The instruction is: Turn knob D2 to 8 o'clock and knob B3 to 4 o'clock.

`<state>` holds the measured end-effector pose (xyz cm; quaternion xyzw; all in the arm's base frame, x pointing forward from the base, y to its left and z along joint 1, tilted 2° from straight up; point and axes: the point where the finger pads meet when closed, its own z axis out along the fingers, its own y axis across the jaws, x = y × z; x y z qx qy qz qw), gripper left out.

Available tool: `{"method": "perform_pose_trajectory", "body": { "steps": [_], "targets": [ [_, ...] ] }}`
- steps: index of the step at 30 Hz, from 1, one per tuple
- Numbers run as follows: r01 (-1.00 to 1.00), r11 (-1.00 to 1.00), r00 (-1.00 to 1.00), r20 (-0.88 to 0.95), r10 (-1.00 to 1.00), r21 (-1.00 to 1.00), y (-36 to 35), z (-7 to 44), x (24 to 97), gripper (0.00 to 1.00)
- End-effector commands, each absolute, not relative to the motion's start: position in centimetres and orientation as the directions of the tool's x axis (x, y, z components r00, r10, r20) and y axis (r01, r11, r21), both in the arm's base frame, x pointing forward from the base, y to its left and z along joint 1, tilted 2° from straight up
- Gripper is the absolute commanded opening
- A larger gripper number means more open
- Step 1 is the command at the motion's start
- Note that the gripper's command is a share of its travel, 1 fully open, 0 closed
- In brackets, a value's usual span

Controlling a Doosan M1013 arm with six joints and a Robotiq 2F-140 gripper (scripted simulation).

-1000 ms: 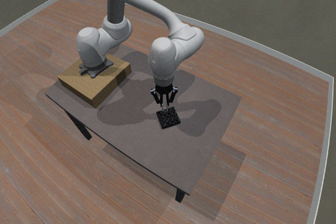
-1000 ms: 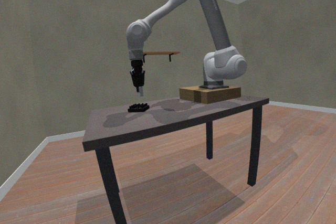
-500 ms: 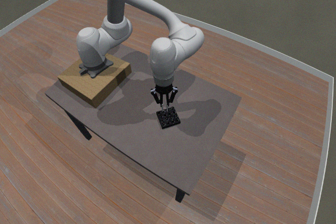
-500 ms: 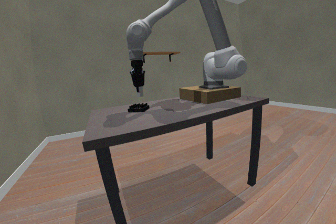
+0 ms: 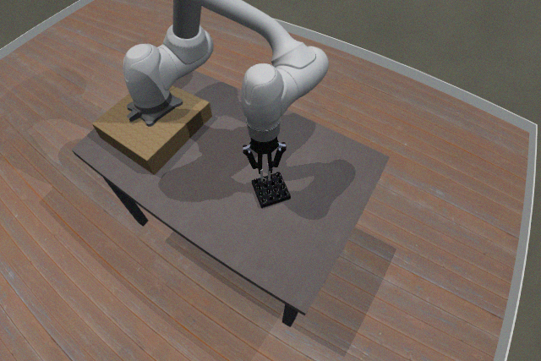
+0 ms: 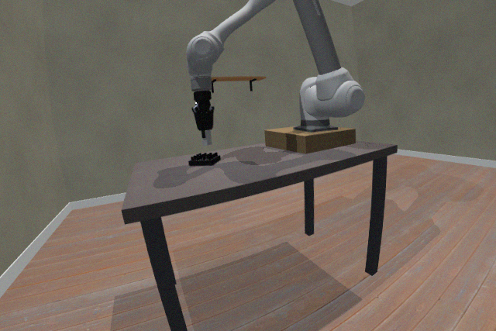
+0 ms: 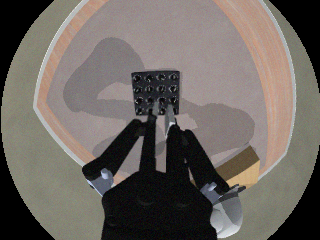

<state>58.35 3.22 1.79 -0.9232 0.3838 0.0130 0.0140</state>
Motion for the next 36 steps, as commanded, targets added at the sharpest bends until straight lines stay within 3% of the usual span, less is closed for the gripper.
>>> {"method": "perform_pose_trajectory", "body": {
  "steps": [1, 36],
  "targets": [
    [-0.709, -0.705, 0.705, -0.035, -0.708, -0.016, 3.2, 1.6, 58.4, 0.12],
    [-0.709, -0.705, 0.705, -0.035, -0.708, -0.016, 3.4, -1.5, 58.3, 0.12]
  ]
}}
